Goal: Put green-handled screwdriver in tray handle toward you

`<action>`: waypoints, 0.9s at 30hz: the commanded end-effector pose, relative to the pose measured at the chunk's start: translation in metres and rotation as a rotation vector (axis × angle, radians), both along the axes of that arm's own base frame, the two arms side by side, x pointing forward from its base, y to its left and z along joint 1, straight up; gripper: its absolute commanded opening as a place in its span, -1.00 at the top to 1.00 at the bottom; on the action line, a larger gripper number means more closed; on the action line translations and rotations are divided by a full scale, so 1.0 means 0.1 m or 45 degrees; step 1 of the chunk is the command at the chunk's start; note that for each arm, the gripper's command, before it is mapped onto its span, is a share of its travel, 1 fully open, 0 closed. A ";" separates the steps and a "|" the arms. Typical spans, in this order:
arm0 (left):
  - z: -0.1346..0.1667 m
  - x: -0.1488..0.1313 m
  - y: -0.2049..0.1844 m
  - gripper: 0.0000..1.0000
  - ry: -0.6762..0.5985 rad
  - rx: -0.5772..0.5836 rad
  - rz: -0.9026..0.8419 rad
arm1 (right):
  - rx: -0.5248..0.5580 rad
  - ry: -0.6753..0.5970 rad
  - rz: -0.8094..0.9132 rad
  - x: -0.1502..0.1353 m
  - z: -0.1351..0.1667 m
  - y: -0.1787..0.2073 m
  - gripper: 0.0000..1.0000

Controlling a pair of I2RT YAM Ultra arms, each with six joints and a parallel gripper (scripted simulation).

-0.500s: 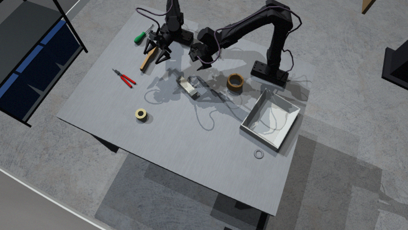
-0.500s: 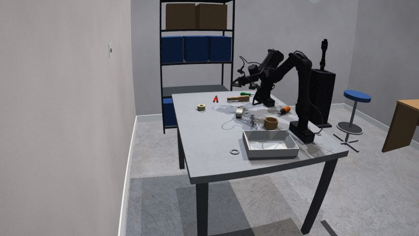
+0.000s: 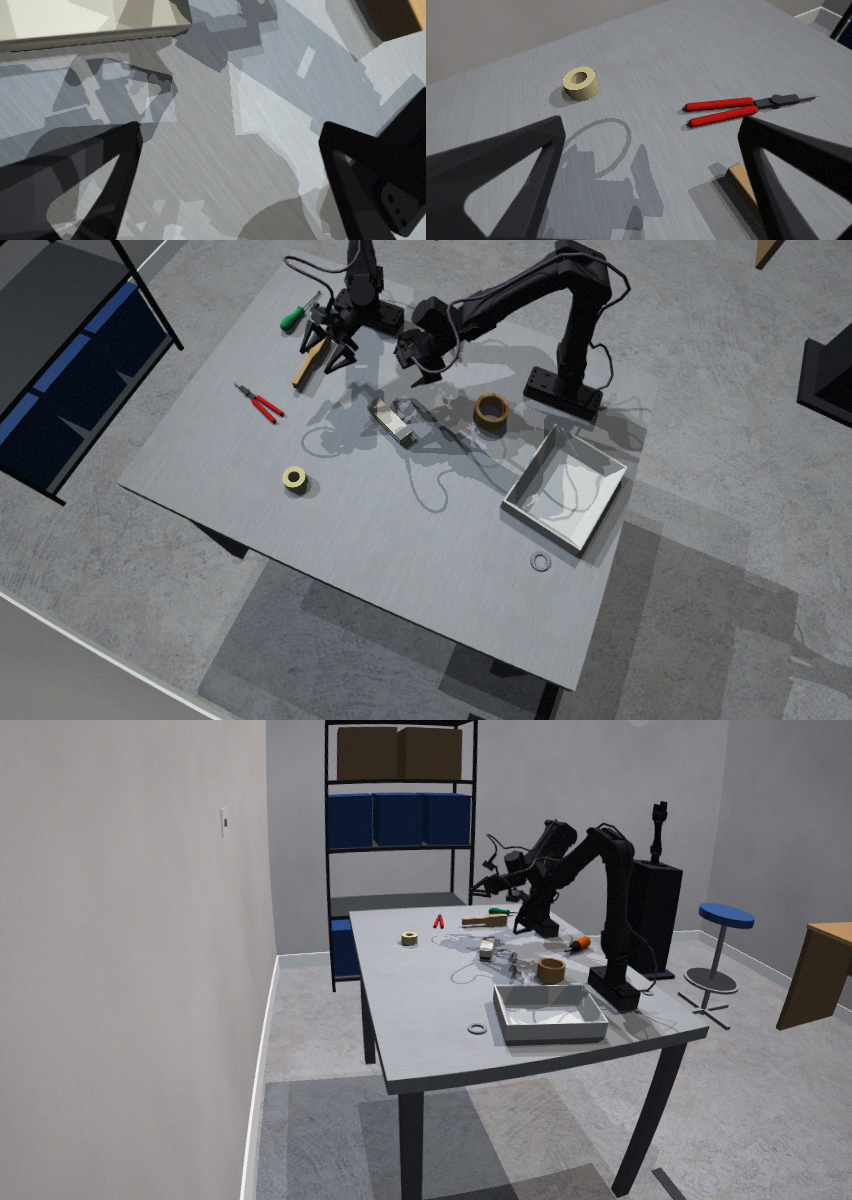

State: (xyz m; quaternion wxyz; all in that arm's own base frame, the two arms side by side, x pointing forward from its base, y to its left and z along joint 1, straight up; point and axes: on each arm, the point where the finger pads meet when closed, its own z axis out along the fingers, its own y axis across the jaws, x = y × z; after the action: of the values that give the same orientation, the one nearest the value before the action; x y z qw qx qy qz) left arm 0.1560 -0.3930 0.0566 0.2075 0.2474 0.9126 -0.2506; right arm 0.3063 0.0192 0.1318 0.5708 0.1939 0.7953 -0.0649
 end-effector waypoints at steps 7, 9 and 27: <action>0.07 0.02 -0.03 -1.00 -0.011 -0.023 0.000 | 0.002 0.035 -0.042 -0.07 -0.02 -0.07 -1.00; 0.07 0.02 -0.03 -1.00 -0.011 -0.023 0.000 | 0.003 0.079 -0.076 -0.14 -0.07 -0.13 -1.00; 0.07 0.02 -0.03 -1.00 -0.011 -0.023 0.000 | 0.152 0.371 -0.359 -1.03 -0.13 -0.72 -1.00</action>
State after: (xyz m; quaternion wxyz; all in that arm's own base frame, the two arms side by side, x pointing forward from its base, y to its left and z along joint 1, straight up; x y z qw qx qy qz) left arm 0.1560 -0.3930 0.0566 0.2075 0.2474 0.9126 -0.2506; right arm 0.2349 -0.0424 0.1111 0.4777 0.2953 0.8190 -0.1177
